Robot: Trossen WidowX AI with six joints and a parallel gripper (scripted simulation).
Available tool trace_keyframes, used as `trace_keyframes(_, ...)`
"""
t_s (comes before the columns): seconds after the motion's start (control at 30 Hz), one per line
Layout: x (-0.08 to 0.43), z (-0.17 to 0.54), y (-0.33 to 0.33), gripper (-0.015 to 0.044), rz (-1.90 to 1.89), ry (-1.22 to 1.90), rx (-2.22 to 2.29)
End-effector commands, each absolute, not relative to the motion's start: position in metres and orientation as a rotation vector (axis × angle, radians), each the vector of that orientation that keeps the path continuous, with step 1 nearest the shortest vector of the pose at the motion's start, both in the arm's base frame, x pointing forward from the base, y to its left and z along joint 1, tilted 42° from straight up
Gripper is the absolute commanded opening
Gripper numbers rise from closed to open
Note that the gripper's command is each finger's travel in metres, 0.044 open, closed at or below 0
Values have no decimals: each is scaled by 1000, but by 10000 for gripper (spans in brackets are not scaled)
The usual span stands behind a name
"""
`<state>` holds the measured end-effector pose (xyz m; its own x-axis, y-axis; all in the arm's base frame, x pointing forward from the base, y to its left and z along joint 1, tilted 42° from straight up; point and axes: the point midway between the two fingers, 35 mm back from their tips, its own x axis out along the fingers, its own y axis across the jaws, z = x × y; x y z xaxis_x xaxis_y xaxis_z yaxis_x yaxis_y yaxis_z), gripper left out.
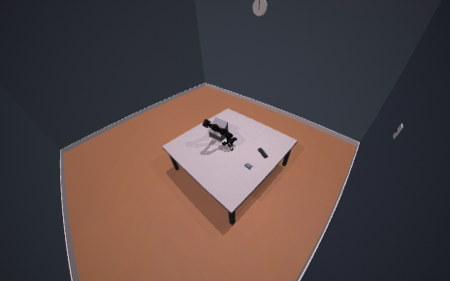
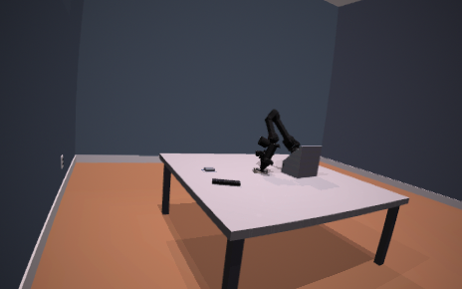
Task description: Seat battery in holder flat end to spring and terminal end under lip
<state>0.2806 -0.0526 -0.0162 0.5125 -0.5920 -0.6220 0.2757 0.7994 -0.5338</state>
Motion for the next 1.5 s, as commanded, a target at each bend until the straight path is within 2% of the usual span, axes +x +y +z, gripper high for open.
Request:
trace_keyframes(0.0, 282, -21, -49, 66, -517, 921, -364)
trace_keyframes(1.47, 284, -15, -56, 66, -599, 1153, -284)
